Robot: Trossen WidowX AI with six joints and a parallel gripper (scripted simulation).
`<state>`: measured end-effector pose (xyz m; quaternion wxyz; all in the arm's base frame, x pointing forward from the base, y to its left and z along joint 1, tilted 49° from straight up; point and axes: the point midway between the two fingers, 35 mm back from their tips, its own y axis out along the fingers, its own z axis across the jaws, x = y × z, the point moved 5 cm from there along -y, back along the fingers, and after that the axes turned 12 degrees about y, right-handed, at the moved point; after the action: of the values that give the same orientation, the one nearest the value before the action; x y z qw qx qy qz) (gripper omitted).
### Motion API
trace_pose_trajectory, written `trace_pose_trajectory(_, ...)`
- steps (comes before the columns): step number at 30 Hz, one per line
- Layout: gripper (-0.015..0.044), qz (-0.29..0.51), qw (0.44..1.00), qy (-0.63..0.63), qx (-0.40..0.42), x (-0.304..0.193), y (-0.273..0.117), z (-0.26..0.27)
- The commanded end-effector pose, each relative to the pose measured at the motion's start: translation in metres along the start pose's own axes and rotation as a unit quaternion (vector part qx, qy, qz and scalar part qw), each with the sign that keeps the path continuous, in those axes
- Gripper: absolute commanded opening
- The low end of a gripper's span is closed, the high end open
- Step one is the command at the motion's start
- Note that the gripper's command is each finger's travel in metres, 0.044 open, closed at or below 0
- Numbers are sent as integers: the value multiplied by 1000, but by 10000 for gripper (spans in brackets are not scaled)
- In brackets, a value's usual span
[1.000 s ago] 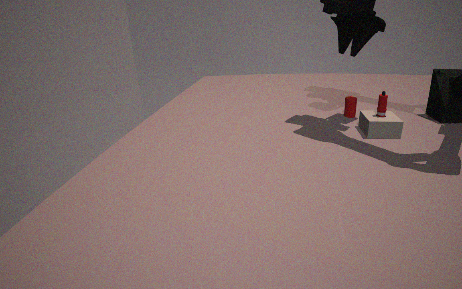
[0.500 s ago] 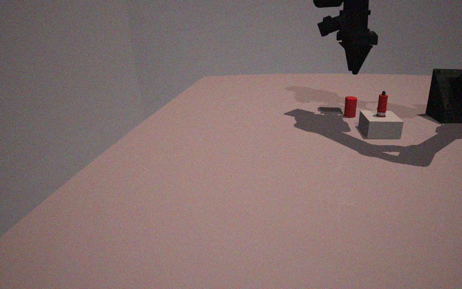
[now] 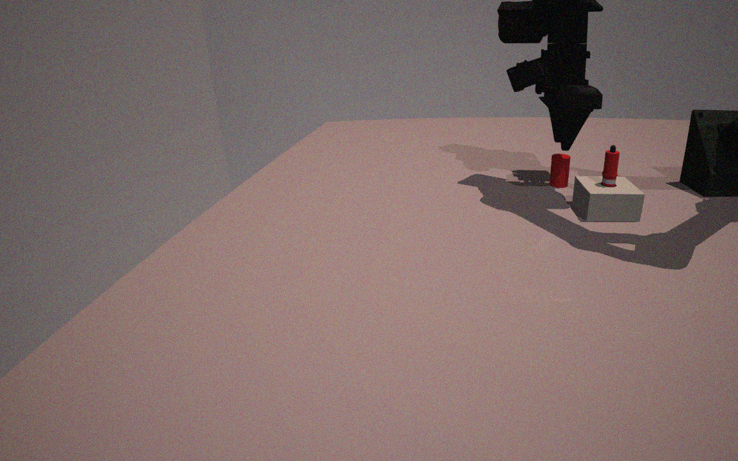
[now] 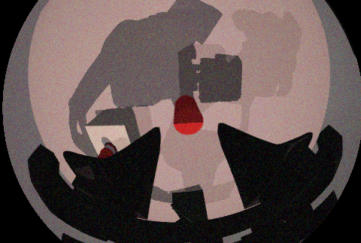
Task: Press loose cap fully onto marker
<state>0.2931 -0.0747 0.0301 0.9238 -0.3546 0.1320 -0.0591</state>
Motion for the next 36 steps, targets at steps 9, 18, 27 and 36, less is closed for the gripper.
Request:
trace_pose_trajectory(9,250,-2,1000,3,2,1,18,-1)
trace_pose_trajectory(18,250,-2,1000,3,2,1,32,-1)
trace_pose_trajectory(27,250,-1,1000,3,3,0,47,0)
trace_pose_trajectory(36,171,-1,1000,3,3,0,53,0)
